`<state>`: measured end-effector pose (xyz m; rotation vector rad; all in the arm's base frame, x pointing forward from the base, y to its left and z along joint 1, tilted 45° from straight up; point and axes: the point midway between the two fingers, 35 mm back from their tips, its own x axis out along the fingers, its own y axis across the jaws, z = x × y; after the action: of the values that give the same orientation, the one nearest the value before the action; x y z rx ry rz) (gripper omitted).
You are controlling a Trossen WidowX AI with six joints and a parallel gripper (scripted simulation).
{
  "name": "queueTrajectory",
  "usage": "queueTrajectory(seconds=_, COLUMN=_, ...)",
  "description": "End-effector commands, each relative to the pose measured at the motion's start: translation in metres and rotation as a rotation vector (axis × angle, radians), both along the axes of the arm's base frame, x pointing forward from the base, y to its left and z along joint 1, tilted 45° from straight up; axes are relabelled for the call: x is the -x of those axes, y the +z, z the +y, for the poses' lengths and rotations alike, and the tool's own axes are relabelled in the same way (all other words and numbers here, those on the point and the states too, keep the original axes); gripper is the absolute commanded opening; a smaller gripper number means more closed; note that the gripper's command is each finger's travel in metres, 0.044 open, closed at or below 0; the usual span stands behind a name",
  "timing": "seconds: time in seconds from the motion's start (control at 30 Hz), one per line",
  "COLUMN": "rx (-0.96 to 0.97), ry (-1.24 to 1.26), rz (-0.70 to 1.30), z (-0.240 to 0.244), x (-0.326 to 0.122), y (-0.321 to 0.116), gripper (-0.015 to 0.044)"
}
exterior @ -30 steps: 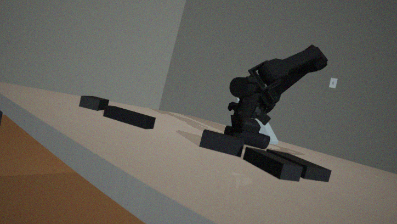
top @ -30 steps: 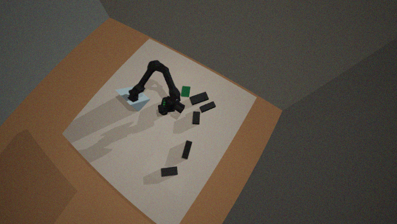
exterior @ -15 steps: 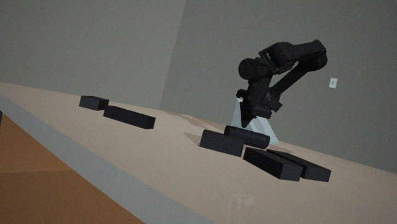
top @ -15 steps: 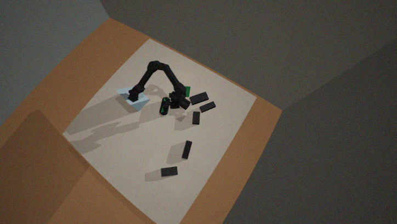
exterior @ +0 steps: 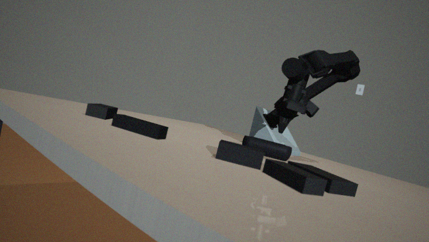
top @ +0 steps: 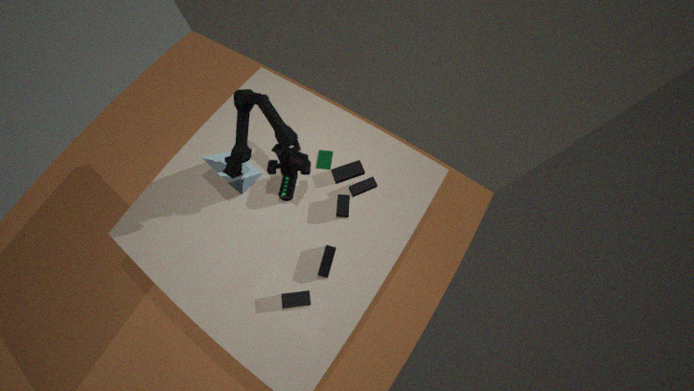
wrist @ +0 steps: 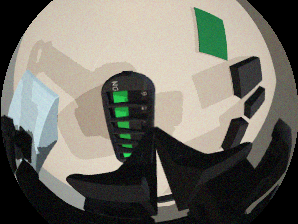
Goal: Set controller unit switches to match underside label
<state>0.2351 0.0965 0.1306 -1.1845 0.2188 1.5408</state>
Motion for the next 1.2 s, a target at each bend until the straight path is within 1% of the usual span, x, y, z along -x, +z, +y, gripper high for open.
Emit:
queueTrajectory(seconds=0.0, rx=-0.074, ry=-0.083, rz=-0.026, z=0.001, x=0.030, y=-0.007, gripper=0.0000)
queueTrajectory(seconds=0.2, rx=-0.180, ry=-0.180, rz=-0.074, z=0.004, x=0.066, y=-0.026, gripper=0.0000)
queueTrajectory(seconds=0.33, rx=-0.239, ry=-0.224, rz=-0.098, z=0.007, x=0.083, y=-0.042, gripper=0.0000)
queueTrajectory(seconds=1.17, rx=-0.238, ry=-0.226, rz=-0.101, z=0.007, x=0.083, y=-0.041, gripper=0.0000)
